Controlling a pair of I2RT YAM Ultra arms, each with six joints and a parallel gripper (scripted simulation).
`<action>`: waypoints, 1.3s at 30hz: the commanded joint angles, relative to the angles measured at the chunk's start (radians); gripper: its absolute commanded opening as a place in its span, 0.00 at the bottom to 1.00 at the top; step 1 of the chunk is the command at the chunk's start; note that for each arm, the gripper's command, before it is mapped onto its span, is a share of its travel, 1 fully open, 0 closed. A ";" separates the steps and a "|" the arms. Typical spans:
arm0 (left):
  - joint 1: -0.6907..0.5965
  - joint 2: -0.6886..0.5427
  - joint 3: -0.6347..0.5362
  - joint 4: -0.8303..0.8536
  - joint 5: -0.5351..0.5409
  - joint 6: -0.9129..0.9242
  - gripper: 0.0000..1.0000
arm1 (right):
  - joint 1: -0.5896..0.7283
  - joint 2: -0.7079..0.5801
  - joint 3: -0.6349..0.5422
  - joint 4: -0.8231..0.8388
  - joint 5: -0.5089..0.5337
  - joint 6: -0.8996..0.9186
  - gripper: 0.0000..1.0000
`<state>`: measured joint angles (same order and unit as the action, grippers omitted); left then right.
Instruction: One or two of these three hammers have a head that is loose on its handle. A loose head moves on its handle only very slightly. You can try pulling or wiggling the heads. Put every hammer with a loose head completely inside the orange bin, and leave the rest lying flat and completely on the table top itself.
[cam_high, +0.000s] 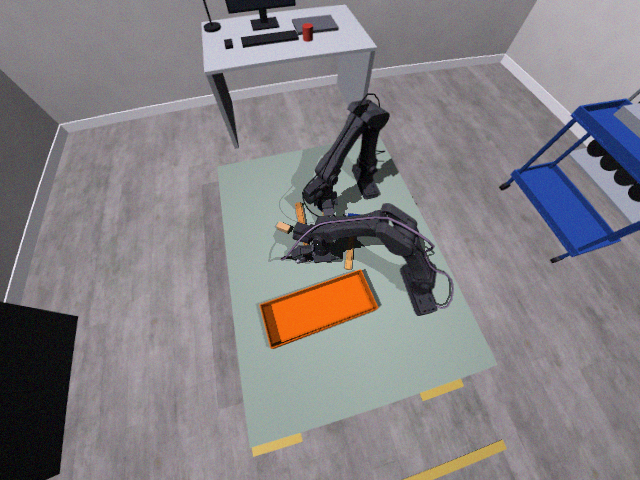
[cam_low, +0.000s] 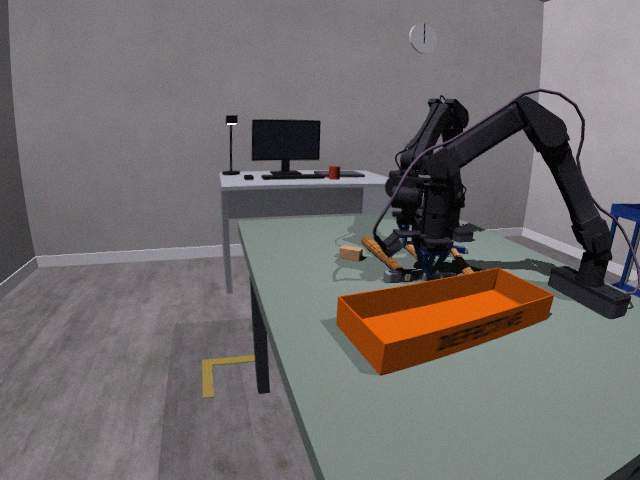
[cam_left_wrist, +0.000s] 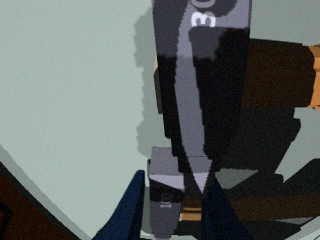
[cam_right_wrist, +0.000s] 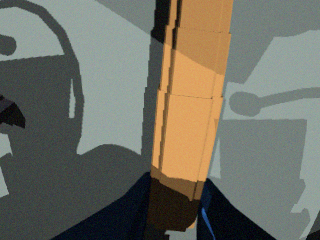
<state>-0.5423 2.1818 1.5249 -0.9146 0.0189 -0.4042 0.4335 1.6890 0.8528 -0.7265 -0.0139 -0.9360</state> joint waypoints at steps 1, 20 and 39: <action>0.007 0.007 -0.003 0.019 -0.019 0.004 0.29 | -0.009 -0.016 -0.004 -0.007 0.014 -0.003 0.19; 0.000 -0.004 -0.002 0.008 -0.019 -0.001 0.01 | -0.009 -0.016 -0.004 -0.007 0.014 -0.003 0.19; 0.019 -0.001 -0.012 -0.059 -0.105 -0.002 0.17 | -0.021 -0.008 -0.023 -0.057 0.064 0.001 0.19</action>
<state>-0.5476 2.1818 1.5234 -0.9127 0.0090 -0.3946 0.4332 1.6890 0.8528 -0.7261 -0.0116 -0.9371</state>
